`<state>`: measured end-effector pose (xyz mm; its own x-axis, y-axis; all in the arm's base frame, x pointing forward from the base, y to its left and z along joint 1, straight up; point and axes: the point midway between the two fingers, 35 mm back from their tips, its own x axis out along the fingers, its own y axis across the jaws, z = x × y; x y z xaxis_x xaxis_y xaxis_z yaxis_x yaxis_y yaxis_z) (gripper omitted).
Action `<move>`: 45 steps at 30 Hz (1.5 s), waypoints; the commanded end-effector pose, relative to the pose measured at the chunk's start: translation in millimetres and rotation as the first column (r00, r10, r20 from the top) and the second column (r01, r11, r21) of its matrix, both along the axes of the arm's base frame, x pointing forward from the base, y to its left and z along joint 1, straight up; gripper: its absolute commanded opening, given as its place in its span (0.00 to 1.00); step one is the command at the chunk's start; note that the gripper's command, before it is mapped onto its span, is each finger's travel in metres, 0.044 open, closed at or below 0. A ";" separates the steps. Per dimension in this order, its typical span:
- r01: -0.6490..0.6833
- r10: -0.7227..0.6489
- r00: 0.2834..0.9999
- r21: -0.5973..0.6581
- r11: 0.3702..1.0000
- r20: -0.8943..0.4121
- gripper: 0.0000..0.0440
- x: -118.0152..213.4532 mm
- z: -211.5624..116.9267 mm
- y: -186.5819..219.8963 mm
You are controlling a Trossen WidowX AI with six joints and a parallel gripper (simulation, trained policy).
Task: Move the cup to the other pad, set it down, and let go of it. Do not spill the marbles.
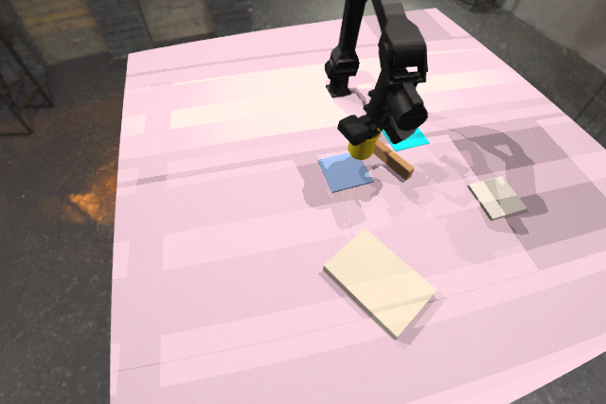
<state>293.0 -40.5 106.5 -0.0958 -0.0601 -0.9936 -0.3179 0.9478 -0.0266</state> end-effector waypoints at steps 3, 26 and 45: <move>-0.036 0.035 0.999 0.008 0.999 0.023 0.05 0.8 10.0 13.2; -0.174 0.173 0.978 0.006 0.985 0.117 0.00 -1.3 25.9 84.0; -0.243 0.237 0.956 0.012 0.970 0.173 0.00 -22.7 16.9 142.0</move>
<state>272.7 97.6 123.8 0.0770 -0.0319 -0.9965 -0.5301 0.8452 -0.0680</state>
